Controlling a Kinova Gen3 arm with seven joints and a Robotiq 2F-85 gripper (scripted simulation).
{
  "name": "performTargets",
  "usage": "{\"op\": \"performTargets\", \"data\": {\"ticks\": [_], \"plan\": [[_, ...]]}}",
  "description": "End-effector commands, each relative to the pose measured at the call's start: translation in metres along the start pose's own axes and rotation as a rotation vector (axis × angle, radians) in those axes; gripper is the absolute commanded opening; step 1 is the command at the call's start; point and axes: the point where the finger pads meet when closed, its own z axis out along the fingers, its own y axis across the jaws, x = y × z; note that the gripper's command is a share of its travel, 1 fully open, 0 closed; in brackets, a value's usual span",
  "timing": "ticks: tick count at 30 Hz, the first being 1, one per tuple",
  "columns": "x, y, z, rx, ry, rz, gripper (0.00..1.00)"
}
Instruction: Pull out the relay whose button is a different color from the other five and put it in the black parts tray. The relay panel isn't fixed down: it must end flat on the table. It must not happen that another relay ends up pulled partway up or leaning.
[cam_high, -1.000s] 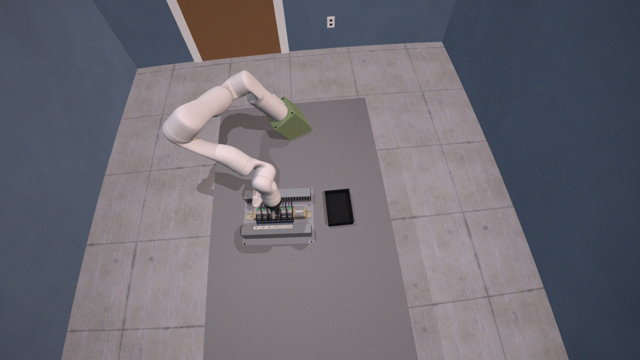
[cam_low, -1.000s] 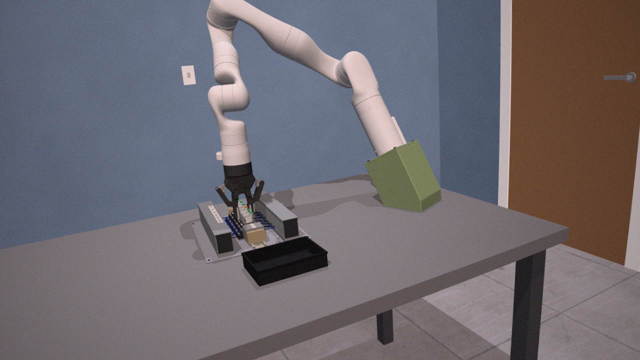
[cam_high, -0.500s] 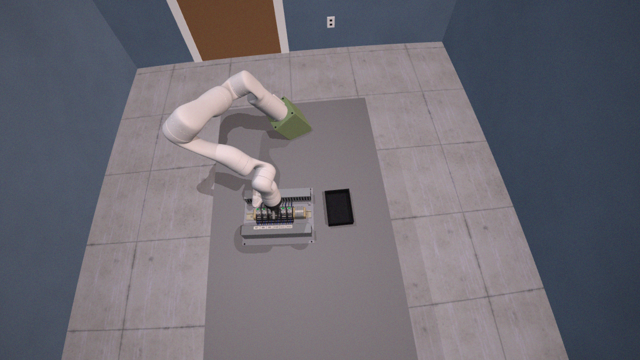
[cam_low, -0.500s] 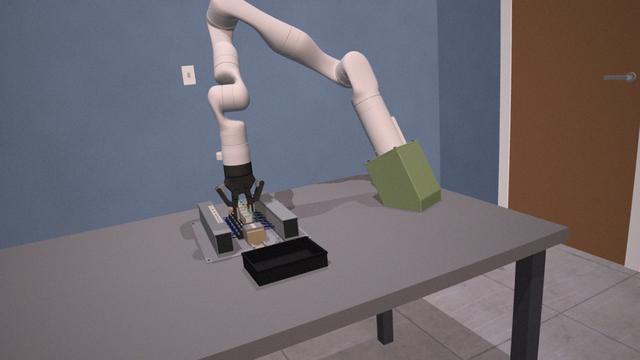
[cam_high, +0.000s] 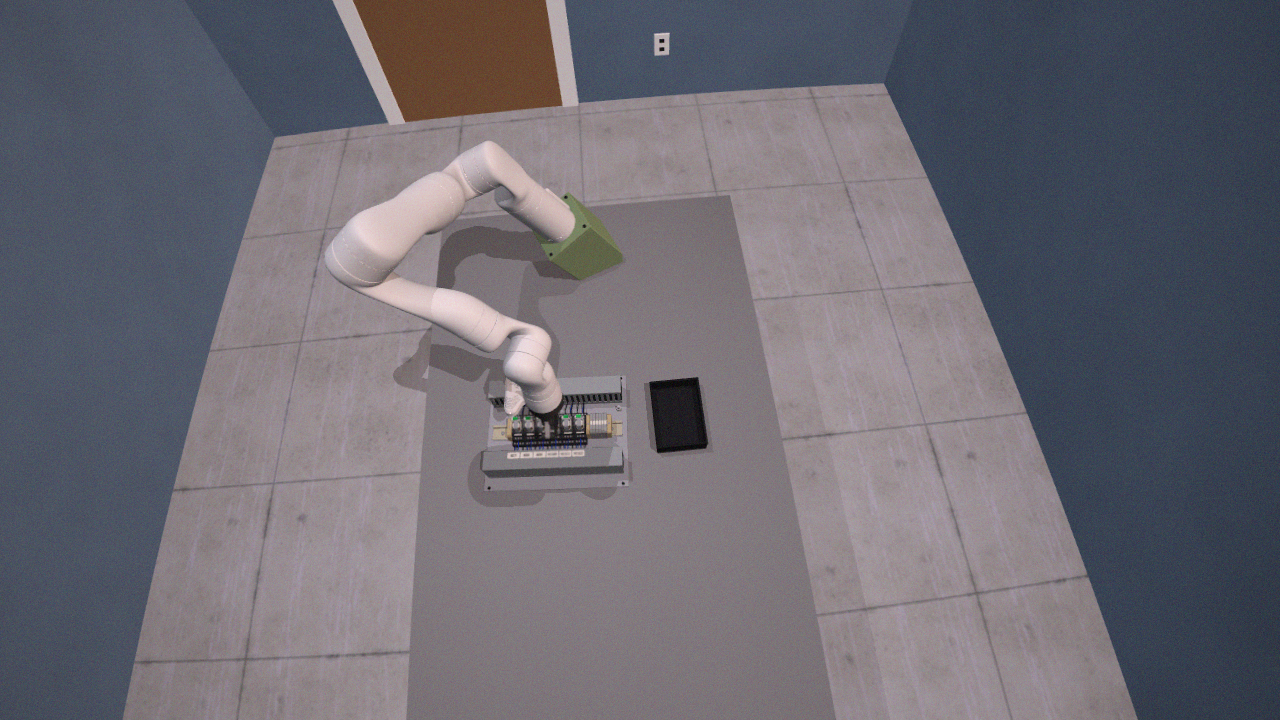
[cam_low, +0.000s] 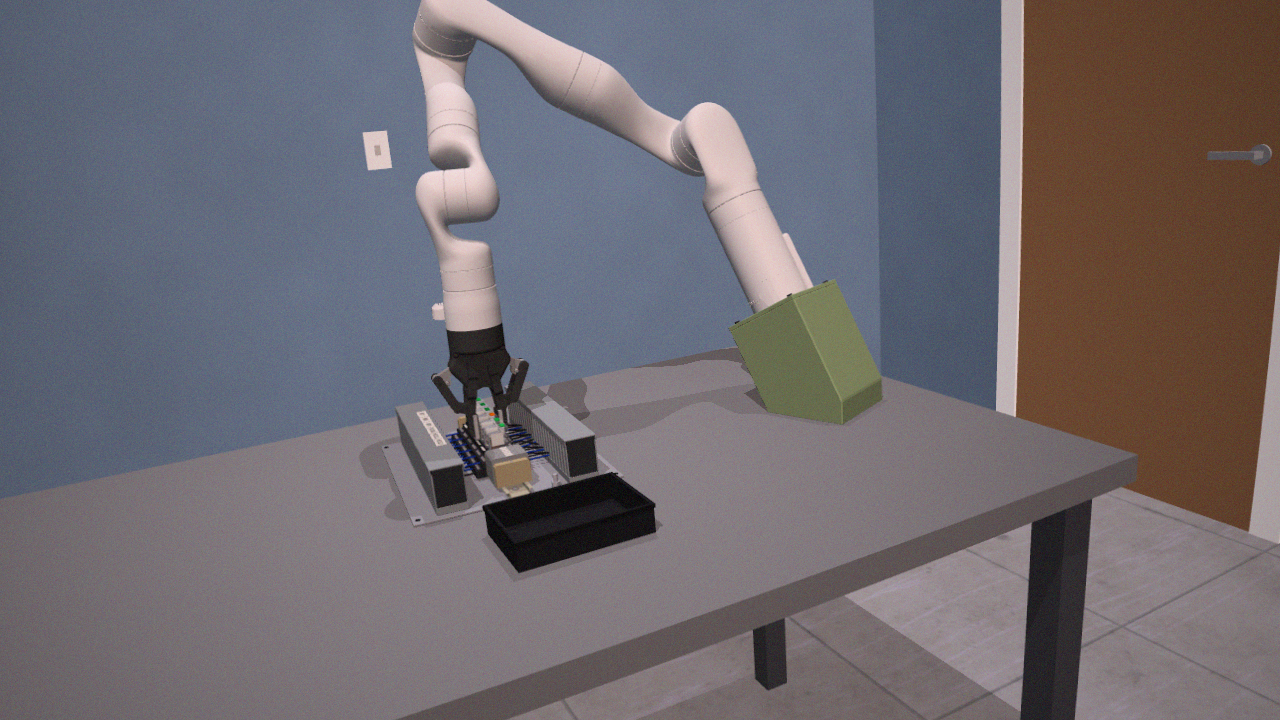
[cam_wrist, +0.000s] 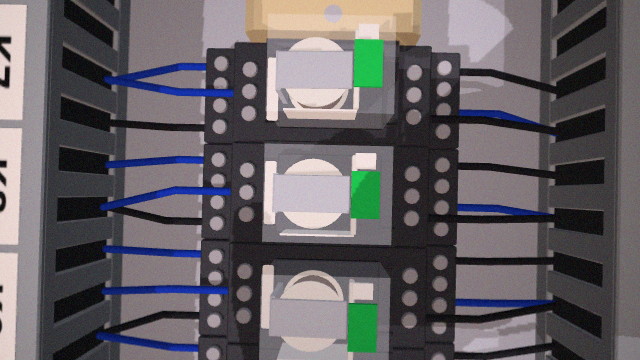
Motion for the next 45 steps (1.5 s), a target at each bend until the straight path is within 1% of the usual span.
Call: {"op": "performTargets", "data": {"ticks": [1, 13, 21, 25, 45], "plan": [[-0.0005, -0.0012, 0.001, 0.0, -0.003, 0.004, 0.0], [-0.0004, -0.0014, 0.001, -0.003, -0.002, 0.005, 0.0], [-0.0004, -0.002, 0.0001, -0.046, -0.002, 0.004, 0.0], [-0.0005, -0.002, -0.0001, -0.052, -0.003, 0.004, 0.0], [-0.0005, -0.0026, -0.0004, -0.056, -0.002, 0.001, 0.0]]}}
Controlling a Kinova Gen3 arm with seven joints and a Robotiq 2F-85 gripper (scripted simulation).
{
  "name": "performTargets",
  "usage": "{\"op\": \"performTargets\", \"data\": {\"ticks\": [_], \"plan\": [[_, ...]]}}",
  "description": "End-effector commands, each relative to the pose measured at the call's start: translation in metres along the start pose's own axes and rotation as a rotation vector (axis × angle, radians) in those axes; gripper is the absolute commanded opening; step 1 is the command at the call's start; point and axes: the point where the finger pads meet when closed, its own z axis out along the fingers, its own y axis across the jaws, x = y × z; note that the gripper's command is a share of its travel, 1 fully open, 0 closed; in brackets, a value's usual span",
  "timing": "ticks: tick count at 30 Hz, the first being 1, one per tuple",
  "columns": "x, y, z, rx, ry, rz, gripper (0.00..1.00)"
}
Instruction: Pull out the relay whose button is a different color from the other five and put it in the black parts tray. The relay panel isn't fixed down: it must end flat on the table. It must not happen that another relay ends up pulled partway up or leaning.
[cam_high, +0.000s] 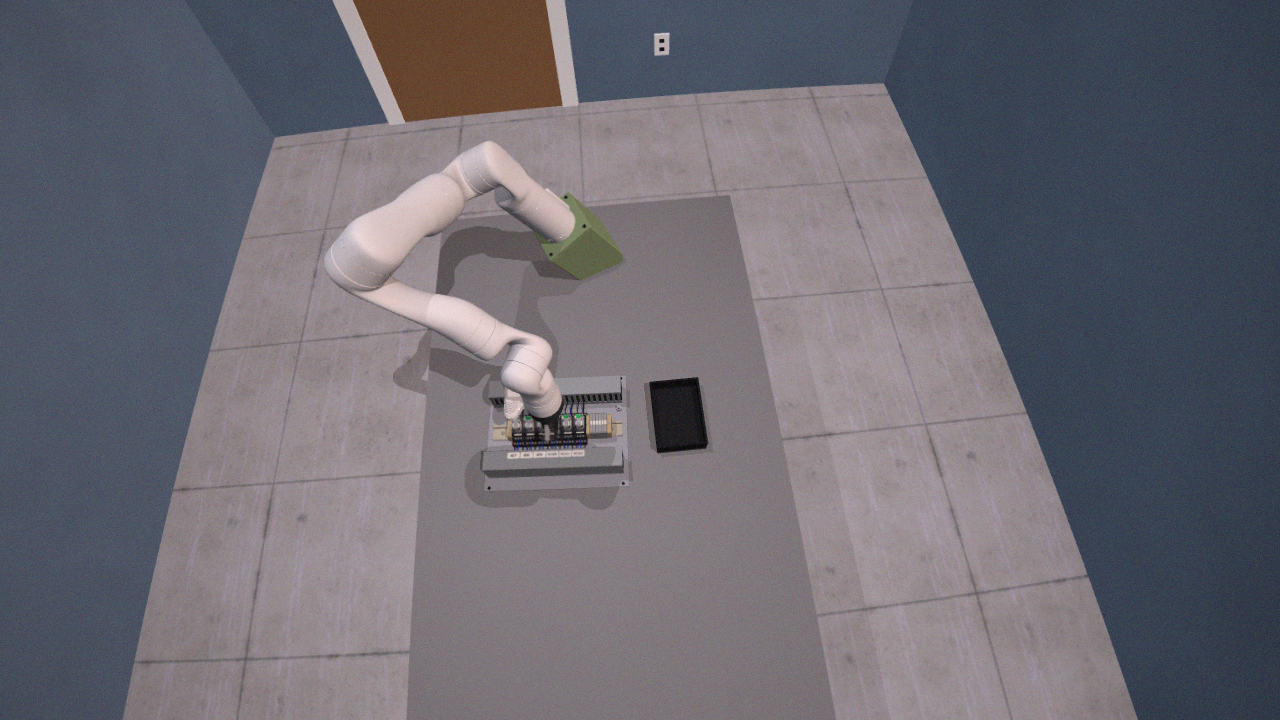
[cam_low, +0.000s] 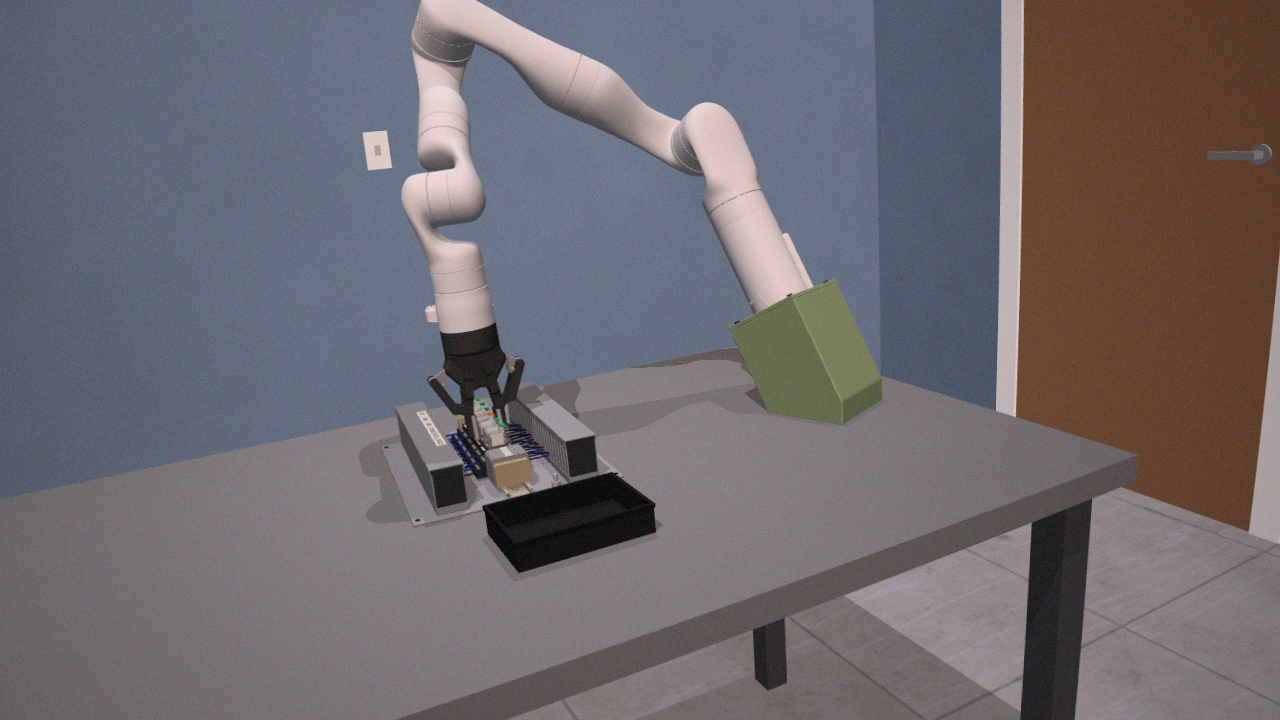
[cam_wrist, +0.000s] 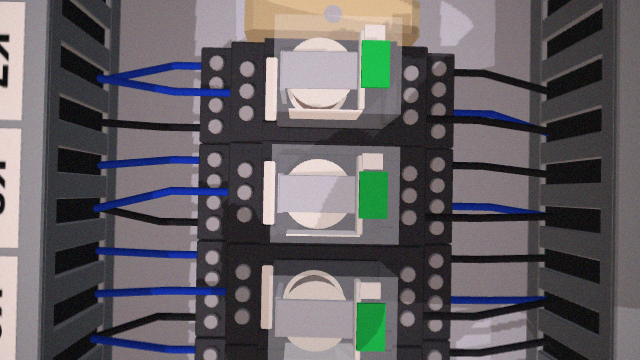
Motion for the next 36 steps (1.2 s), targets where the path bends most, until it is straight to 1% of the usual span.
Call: {"op": "performTargets", "data": {"ticks": [1, 10, 19, 27, 36], "plan": [[-0.0005, -0.0013, 0.0, -0.001, 0.0, -0.004, 0.0], [-0.0004, -0.0008, -0.0003, 0.033, 0.0, -0.003, 0.0], [-0.0005, -0.0006, -0.0004, 0.039, 0.0, -0.003, 0.0], [-0.0005, 0.0, -0.0003, 0.061, -0.001, -0.001, 0.0], [-0.0005, 0.0002, -0.0003, 0.066, -0.001, 0.0, 0.0]]}}
